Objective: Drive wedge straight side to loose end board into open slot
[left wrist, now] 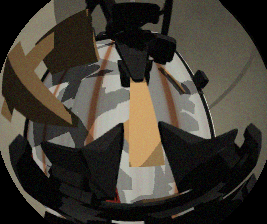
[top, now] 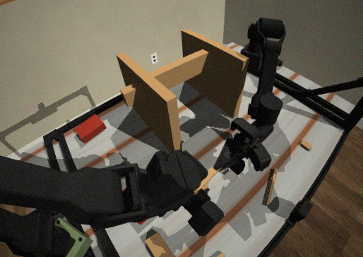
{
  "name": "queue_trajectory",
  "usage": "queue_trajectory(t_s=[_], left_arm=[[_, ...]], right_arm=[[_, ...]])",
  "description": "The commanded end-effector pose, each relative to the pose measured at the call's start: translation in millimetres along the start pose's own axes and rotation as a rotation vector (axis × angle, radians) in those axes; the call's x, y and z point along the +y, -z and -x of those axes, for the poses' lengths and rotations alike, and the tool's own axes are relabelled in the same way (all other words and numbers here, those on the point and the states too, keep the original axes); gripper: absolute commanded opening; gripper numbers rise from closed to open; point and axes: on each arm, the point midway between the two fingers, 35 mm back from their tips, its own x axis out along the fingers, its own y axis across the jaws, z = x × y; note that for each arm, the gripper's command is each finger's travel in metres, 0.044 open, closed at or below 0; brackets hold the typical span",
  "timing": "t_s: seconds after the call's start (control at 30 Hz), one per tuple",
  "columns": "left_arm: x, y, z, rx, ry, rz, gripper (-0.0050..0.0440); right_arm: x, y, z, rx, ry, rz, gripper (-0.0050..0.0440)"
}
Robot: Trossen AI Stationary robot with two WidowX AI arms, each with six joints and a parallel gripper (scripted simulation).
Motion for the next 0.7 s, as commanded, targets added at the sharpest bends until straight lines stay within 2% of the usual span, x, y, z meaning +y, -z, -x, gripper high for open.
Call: queue_trajectory(t_s=[0.0, 0.47, 0.57, 0.67], left_arm=[[0.2, -0.5, 0.3, -0.002, 0.0, 0.001, 0.0149], [0.2, -0.5, 0.3, -0.002, 0.0, 0.001, 0.0069], [0.2, -0.5, 0.3, -0.002, 0.0, 0.001, 0.0], [0.2, -0.5, 0.3, -0.002, 0.0, 0.001, 0.0]], right_arm=[[0.1, -0.4, 0.0, -0.003, 0.0, 0.001, 0.0], [0.1, -0.4, 0.0, -0.003, 0.0, 0.001, 0.0], [0.1, -0.4, 0.0, -0.003, 0.0, 0.001, 0.0072], [0.1, -0.4, 0.0, -0.003, 0.0, 0.001, 0.0144]])
